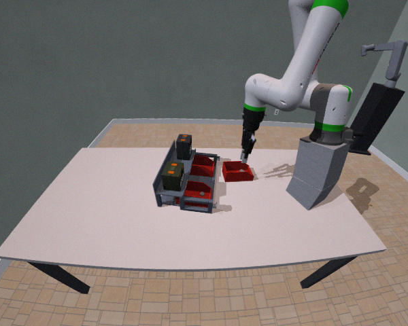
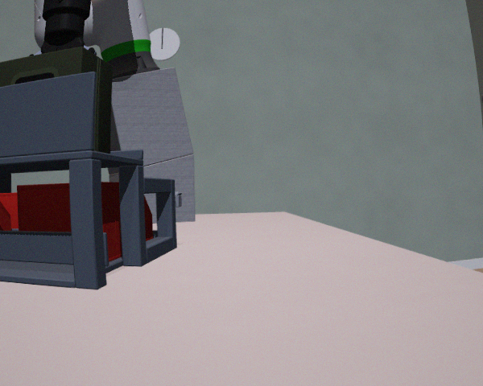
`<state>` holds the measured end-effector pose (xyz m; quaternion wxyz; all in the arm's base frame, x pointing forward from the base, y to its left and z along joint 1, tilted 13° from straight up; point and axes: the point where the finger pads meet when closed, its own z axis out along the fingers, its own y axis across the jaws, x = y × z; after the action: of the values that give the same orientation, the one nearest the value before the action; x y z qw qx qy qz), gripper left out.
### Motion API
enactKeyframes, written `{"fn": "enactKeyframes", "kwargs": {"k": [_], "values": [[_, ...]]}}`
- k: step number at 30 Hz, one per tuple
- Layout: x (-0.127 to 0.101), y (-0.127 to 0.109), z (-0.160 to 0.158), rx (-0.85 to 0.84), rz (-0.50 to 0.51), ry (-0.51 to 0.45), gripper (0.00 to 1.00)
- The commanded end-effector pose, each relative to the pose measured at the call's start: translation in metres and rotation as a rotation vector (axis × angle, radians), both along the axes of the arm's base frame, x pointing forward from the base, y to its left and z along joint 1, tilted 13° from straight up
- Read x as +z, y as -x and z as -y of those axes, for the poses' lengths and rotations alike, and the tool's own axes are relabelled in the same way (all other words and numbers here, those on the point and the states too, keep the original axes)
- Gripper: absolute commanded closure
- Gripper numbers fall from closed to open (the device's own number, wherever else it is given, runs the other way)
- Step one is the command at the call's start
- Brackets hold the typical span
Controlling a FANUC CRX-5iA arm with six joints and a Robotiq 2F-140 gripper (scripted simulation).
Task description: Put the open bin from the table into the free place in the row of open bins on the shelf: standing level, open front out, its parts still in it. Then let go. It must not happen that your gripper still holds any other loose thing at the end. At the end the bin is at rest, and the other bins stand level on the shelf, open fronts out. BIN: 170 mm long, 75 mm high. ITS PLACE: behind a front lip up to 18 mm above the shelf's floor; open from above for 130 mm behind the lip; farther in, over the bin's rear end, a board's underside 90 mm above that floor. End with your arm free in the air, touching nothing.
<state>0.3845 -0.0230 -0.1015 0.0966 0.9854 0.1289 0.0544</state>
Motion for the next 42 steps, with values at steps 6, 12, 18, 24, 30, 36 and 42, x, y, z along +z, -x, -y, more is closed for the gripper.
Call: {"fn": "enactKeyframes", "kwargs": {"k": [6,12,18,24,30,36,42], "values": [[-0.014,-0.002,0.003,-0.001,0.002,0.003,0.85],[-0.024,-0.004,0.005,-0.001,0.002,0.003,0.85],[-0.039,-0.006,0.008,-0.001,0.002,0.003,0.85],[-0.05,-0.008,0.01,-0.001,0.002,0.003,0.85],[-0.055,-0.009,0.011,-0.001,0.002,0.003,0.85],[-0.061,-0.009,0.012,-0.001,0.002,0.003,0.85],[-0.064,-0.01,0.013,-0.001,0.002,0.003,0.85]]}}
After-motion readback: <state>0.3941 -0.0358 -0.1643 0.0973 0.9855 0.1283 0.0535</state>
